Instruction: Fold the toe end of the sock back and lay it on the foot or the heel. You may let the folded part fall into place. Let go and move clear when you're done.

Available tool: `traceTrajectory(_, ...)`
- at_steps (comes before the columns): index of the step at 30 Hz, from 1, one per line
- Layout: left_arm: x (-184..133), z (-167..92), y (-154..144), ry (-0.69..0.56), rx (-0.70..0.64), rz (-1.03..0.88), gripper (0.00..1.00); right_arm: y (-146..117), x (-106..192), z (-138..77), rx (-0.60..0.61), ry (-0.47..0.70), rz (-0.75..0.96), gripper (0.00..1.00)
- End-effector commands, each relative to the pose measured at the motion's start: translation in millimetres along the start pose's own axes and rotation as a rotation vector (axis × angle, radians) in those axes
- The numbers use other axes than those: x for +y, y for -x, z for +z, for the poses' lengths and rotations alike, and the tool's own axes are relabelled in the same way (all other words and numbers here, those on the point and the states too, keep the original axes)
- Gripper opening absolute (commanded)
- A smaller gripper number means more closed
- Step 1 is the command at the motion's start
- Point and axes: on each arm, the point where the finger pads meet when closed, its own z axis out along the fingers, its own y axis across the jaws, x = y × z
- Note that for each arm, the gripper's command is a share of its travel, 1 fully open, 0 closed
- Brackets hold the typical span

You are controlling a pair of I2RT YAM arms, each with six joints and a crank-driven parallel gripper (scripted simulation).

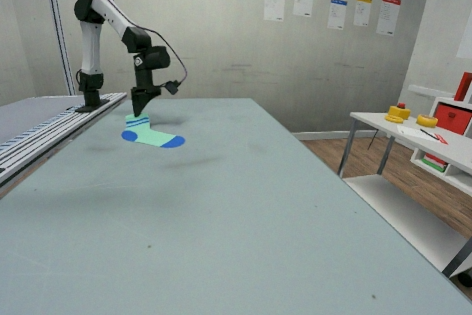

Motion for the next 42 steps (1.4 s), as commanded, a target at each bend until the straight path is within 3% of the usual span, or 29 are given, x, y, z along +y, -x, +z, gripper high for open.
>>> traceTrajectory(1,-1.7,-6.9,0.3,-0.034,-0.012,0.013,0.02,6.8,-1.5,-1.1,-0.018,-0.005,0.001,1.0)
traceTrajectory(10,18.3,-9.2,1.0,-0.03,-0.01,0.022,0.02,6.8,-1.5,-1.1,-0.018,-0.005,0.001,1.0)
traceTrajectory(16,9.0,-10.9,2.5,-0.036,-0.021,0.028,0.02,6.8,-1.5,-1.1,-0.018,-0.005,0.001,1.0)
traceTrajectory(42,66.1,-17.4,-0.6,-0.015,0.005,0.021,0.02,6.8,-1.5,-1.1,-0.018,-0.005,0.001,1.0)
